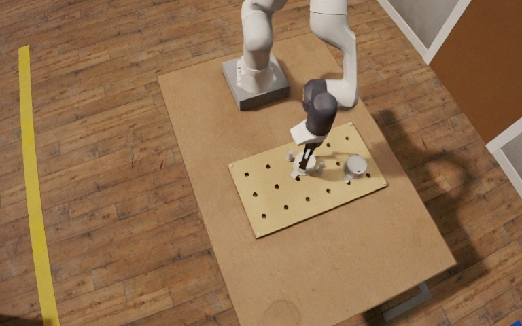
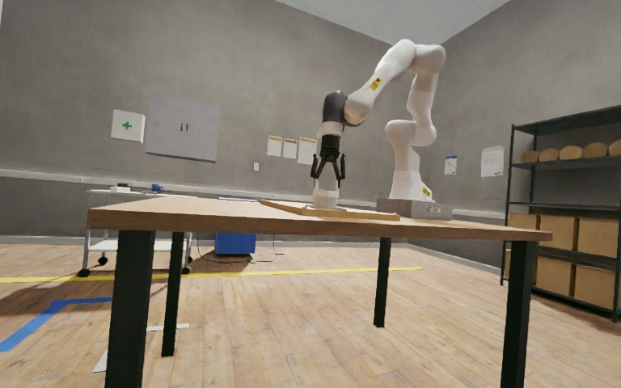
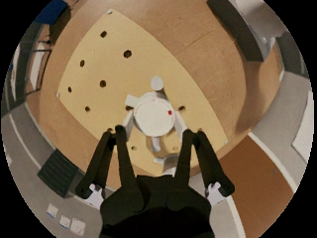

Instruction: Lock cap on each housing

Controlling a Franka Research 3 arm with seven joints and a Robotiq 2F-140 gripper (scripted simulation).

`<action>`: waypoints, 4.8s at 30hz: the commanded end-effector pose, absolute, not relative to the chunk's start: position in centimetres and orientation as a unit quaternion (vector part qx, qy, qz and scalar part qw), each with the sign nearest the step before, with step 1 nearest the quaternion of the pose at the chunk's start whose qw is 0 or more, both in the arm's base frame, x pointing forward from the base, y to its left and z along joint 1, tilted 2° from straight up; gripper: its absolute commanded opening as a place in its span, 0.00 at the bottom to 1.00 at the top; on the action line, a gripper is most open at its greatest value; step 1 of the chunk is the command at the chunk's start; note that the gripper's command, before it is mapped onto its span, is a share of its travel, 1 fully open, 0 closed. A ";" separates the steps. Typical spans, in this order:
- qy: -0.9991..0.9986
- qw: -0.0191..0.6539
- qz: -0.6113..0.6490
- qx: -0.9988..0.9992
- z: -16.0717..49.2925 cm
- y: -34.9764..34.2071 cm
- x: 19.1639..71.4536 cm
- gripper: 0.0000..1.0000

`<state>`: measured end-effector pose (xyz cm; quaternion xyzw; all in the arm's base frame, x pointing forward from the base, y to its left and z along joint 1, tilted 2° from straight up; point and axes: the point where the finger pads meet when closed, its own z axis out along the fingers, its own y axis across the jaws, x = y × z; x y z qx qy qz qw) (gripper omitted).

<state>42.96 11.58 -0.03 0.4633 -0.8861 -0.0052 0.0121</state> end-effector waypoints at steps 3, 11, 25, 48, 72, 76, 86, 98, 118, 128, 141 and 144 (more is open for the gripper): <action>-0.889 0.013 -0.007 0.459 -0.1 11.7 42.6 0.10; -0.889 0.013 -0.007 0.459 -0.1 11.8 42.6 0.10; -0.889 0.013 -0.007 0.459 -0.1 11.8 42.5 0.10; -0.889 0.013 -0.007 0.459 -0.1 11.8 42.5 0.10; -0.889 0.013 -0.007 0.459 -0.1 11.8 42.5 0.78; -0.889 0.013 -0.007 0.459 -0.1 11.8 42.5 0.78; -0.889 0.013 -0.007 0.459 -0.1 11.8 42.5 0.78; -0.889 0.013 -0.007 0.459 0.4 11.8 42.6 0.78; -0.889 0.013 -0.007 0.459 3.4 11.8 42.7 0.78; -0.889 0.013 -0.007 0.459 5.1 11.8 42.7 0.78; -0.889 0.013 -0.007 0.459 6.7 11.8 42.7 0.78; -0.889 0.013 -0.007 0.459 6.7 11.8 42.7 0.78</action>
